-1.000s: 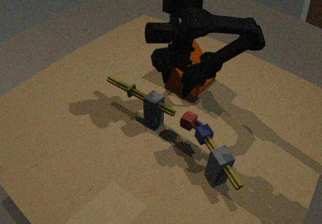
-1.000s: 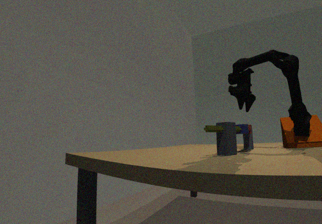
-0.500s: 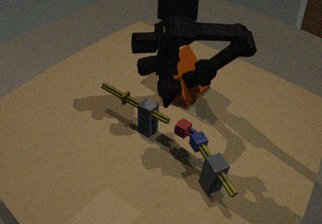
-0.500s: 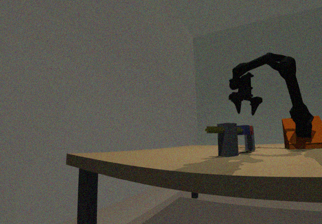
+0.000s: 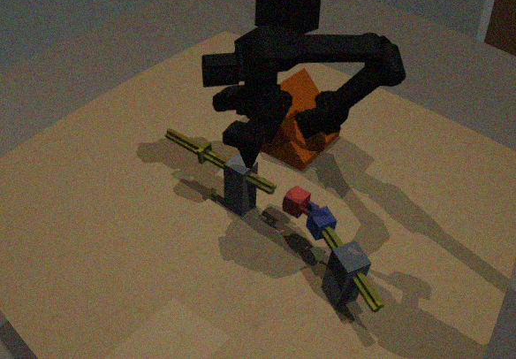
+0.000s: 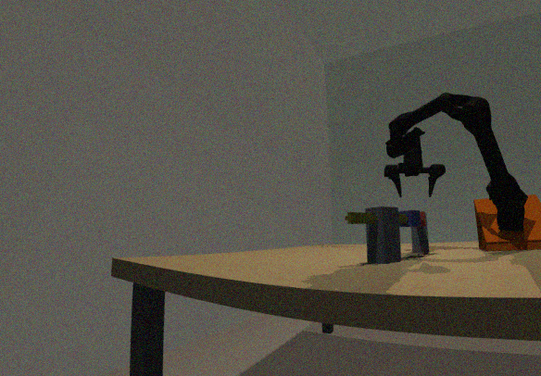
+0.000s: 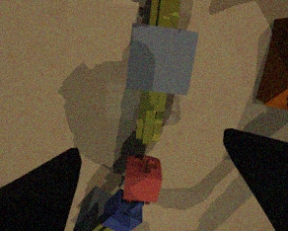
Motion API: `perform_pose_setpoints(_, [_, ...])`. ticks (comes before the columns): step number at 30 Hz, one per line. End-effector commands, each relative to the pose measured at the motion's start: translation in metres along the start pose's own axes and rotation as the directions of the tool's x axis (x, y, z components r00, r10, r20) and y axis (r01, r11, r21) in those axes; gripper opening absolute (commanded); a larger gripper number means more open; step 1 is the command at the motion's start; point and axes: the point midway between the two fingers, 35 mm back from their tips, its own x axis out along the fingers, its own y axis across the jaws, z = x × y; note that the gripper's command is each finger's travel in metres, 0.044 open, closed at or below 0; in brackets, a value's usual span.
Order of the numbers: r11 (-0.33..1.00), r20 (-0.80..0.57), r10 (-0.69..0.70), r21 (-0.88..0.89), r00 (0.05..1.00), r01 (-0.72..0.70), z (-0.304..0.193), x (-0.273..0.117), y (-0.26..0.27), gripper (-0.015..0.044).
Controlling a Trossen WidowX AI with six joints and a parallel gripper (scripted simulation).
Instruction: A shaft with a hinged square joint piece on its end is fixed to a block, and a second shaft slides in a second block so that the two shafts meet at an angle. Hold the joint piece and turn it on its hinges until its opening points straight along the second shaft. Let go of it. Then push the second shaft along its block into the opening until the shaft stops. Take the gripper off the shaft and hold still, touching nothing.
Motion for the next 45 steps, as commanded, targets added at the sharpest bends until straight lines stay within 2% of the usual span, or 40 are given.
perform_pose_setpoints(1, [0.986, -0.023, -0.023, 0.163, 0.999, 0.026, 0.006, 0.006, -0.004, 0.044])
perform_pose_setpoints(4, [0.976, -0.028, -0.027, 0.213, 0.999, 0.032, 0.008, 0.007, -0.004, 0.044])
perform_pose_setpoints(19, [0.981, -0.026, -0.027, 0.19, 0.999, 0.031, 0.011, 0.007, -0.004, 0.044])
perform_pose_setpoints(32, [0.969, 0.006, -0.032, -0.247, 0.999, 0.032, 0.073, -0.004, -0.004, 0.044])
perform_pose_setpoints(45, [0.771, 0.031, -0.04, -0.634, 0.999, 0.051, 0.139, -0.01, -0.016, 0.044])
